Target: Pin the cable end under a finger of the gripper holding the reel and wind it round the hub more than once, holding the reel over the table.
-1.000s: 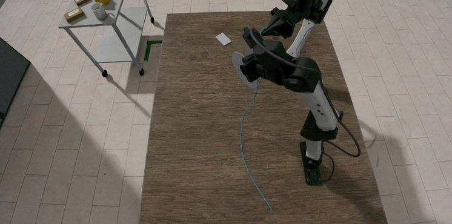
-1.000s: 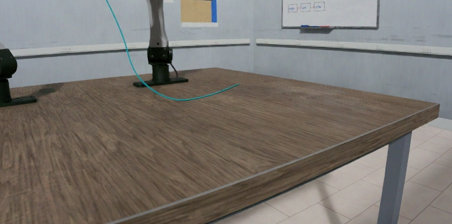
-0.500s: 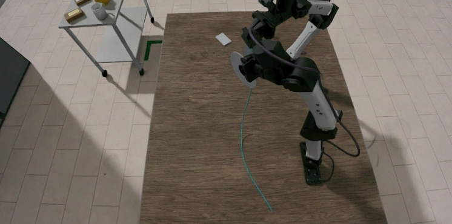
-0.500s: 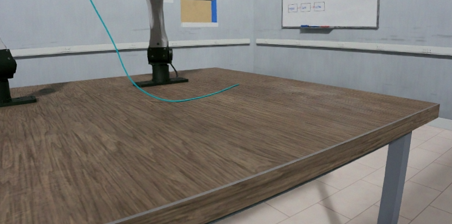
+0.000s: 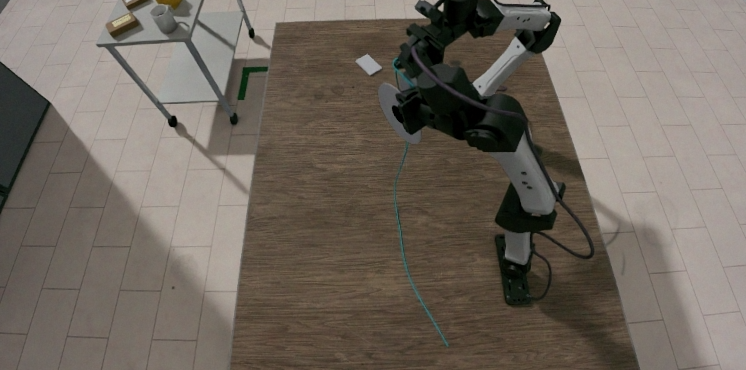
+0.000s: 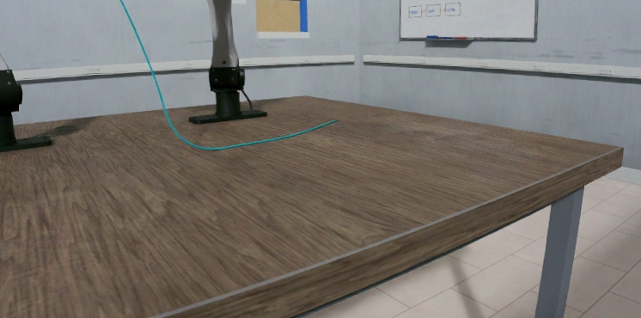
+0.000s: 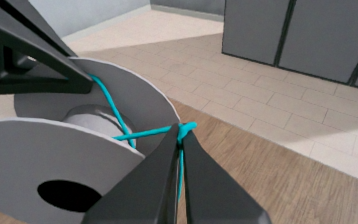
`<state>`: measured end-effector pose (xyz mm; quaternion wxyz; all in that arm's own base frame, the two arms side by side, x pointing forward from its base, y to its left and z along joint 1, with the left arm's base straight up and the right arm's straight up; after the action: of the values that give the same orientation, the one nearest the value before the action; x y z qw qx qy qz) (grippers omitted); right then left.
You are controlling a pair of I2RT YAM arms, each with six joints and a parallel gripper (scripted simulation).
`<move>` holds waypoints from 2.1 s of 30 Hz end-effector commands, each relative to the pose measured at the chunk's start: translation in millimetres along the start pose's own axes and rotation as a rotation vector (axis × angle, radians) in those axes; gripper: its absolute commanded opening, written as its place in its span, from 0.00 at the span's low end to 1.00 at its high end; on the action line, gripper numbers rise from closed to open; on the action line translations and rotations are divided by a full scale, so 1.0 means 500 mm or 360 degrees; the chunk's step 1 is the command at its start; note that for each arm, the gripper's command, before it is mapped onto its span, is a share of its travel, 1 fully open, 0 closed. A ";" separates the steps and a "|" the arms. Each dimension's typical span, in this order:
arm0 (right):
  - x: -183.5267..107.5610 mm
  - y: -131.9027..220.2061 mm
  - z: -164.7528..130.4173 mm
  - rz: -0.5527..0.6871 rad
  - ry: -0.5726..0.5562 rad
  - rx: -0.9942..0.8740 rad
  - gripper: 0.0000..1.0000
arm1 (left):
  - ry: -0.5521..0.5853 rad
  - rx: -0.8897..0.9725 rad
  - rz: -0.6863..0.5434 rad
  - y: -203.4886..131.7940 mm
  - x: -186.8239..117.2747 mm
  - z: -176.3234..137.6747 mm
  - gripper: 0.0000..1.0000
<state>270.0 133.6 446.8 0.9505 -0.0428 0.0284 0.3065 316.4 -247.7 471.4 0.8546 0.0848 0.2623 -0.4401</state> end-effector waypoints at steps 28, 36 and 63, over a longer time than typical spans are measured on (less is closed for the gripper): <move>0.000 -0.040 -0.081 -0.0115 -0.0114 -0.0021 0.00 | -0.0020 0.0008 -0.0007 0.000 -0.009 0.005 0.00; 0.001 -0.033 -0.097 -0.0108 -0.0115 -0.0030 0.00 | -0.0020 0.0000 -0.0007 0.000 -0.010 0.005 0.00; 0.005 -0.011 -0.137 -0.0089 -0.0121 -0.0026 0.00 | -0.0019 0.0000 -0.0007 0.001 -0.008 0.004 0.00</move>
<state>273.9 126.4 377.3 0.9552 -0.0431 -0.0018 0.2929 315.8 -246.5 461.9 0.8490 0.0882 0.2844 -0.4364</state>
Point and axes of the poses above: on each arm, the point where the finger pads meet when closed, its own x axis out along the fingers, its own y axis across the jaws, z = x × y, the point moved 4 cm from there along -x, back along the fingers, and after that the axes turned 5 degrees about -x, right-handed, at the moved point
